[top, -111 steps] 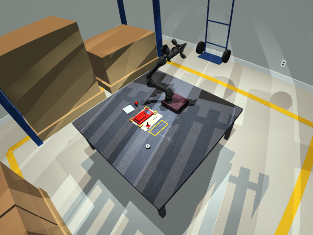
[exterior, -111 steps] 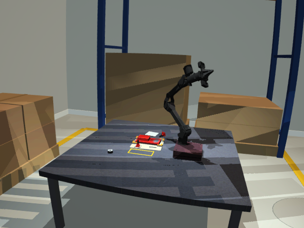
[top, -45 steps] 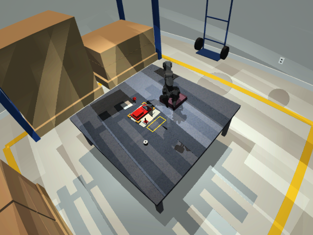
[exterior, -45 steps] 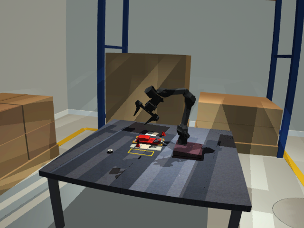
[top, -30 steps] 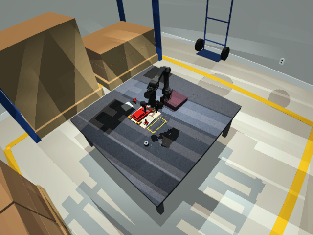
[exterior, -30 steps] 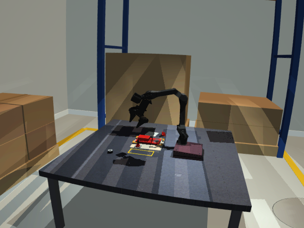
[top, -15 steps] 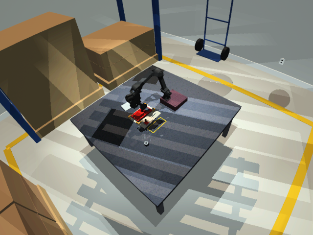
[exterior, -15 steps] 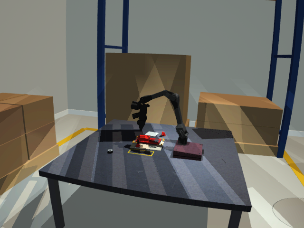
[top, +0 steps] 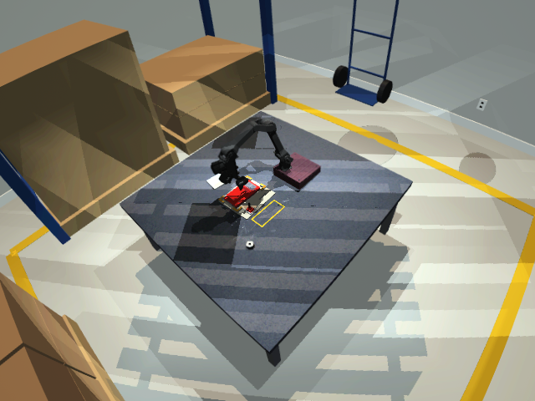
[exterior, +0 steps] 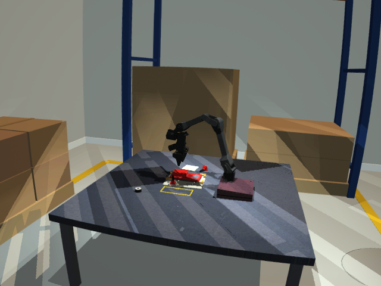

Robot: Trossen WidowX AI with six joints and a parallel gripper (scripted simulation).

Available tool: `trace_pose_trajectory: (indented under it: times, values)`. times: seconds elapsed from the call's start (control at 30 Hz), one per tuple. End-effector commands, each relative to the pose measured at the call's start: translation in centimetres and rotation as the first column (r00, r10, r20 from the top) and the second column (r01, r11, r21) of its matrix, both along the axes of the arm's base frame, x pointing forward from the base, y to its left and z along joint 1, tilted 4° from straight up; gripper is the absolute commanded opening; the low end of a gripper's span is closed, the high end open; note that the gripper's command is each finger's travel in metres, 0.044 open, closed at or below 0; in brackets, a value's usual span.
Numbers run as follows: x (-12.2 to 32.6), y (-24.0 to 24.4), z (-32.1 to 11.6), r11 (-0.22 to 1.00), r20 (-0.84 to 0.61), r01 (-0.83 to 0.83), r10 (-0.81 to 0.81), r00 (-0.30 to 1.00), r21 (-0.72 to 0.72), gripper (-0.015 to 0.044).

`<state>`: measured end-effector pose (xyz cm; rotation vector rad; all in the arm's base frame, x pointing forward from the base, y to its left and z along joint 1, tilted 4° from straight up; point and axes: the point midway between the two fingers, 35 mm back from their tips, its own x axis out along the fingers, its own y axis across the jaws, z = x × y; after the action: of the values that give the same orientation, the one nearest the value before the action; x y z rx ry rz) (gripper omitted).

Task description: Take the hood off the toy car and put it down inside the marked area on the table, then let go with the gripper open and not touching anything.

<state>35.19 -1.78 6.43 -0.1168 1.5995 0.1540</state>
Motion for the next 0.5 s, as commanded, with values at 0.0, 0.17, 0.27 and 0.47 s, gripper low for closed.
trace_pose_trajectory:
  times: [0.0,0.17,0.27,0.47]
  values:
    - [0.0,-0.2,-0.4,1.000,-0.002,0.006,-0.006,1.000,-0.006,0.0440]
    - [0.0,-0.2,-0.8,1.000,-0.002,0.006,-0.006,1.000,-0.006,0.0440]
    - [0.0,-0.2,-1.0,1.000,-0.002,0.006,-0.006,1.000,-0.006,0.0440]
    - [0.0,-0.2,-1.5,1.000,-0.002,0.006,-0.006,1.000,-0.006,0.0440]
